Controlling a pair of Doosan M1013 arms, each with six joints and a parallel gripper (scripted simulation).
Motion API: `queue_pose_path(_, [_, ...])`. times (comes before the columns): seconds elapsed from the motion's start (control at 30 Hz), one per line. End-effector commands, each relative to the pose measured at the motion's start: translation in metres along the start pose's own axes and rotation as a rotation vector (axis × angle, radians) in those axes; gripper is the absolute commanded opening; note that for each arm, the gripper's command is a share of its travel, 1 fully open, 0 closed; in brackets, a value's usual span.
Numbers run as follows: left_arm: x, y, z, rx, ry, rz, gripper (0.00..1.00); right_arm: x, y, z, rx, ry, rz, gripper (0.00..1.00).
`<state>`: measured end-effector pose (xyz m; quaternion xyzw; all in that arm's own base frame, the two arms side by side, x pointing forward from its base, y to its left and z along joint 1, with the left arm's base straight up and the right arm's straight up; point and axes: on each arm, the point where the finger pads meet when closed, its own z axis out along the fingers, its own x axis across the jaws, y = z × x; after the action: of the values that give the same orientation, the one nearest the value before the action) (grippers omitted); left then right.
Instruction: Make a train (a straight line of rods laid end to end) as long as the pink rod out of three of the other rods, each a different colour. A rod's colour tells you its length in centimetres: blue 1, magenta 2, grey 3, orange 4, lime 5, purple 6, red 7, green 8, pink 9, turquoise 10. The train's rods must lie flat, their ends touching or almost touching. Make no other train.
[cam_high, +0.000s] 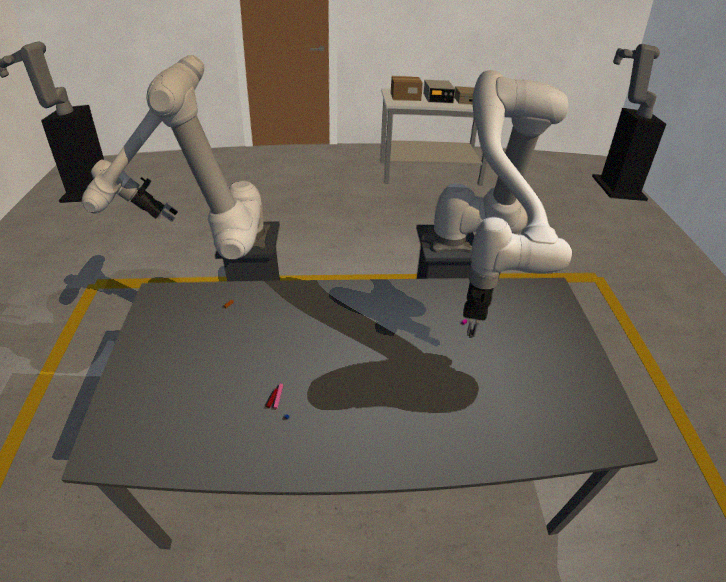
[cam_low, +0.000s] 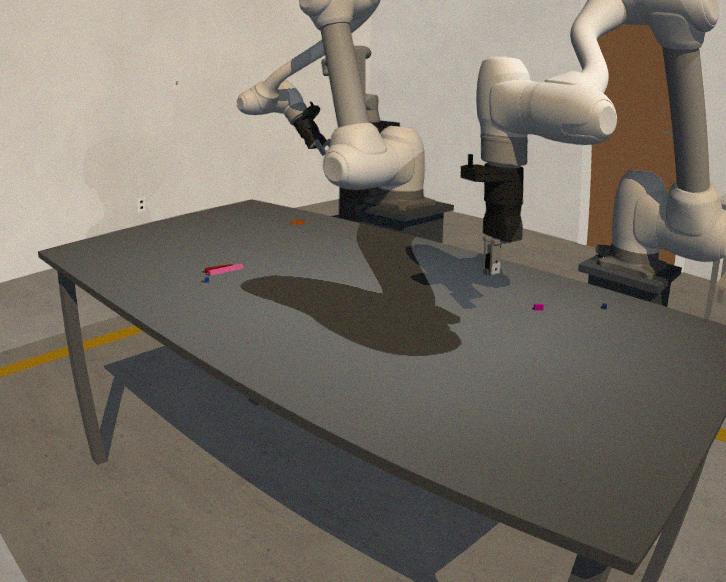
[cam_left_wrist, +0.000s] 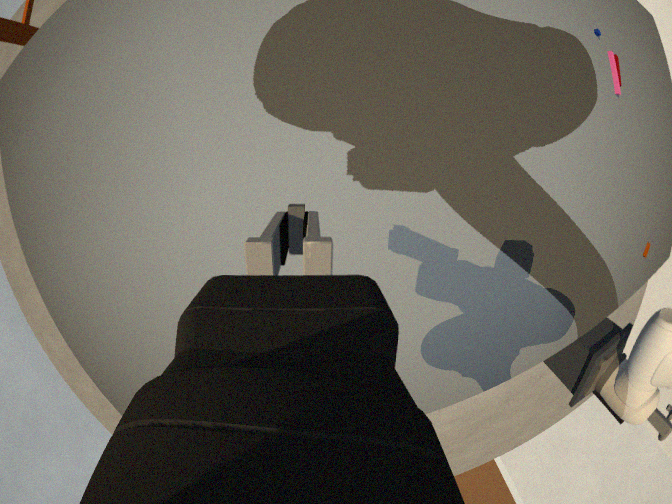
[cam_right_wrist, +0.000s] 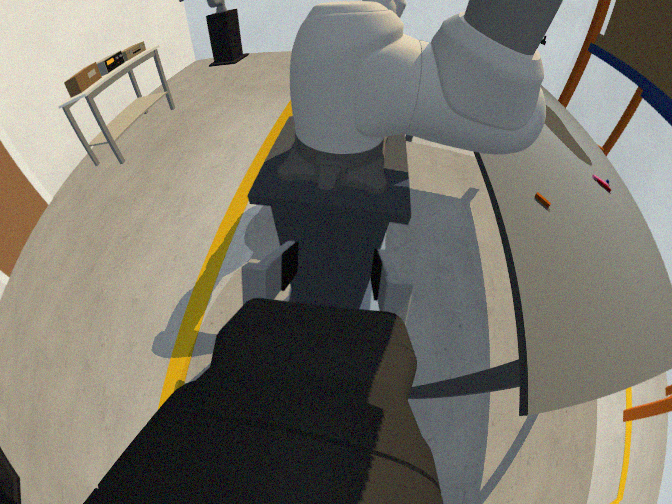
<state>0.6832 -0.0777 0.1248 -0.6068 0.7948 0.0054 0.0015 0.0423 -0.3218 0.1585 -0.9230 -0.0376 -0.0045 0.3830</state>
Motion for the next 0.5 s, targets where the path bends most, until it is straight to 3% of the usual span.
queue_pose_path(0.0, [0.008, 0.036, -0.002, 0.009, 0.008, 0.167, 0.24, 0.0, 0.0, 0.0, -0.001, 0.0, 0.0, 1.0])
queue_pose_path(0.3, [0.024, 0.12, 0.003, 0.01, 0.006, 0.517, 0.24, 0.0, 0.0, 0.0, -0.001, 0.0, 0.0, 1.0])
queue_pose_path(0.47, [0.027, 0.136, 0.004, 0.01, 0.006, 0.585, 0.24, 0.0, 0.0, 0.0, -0.001, 0.0, 0.0, 1.0])
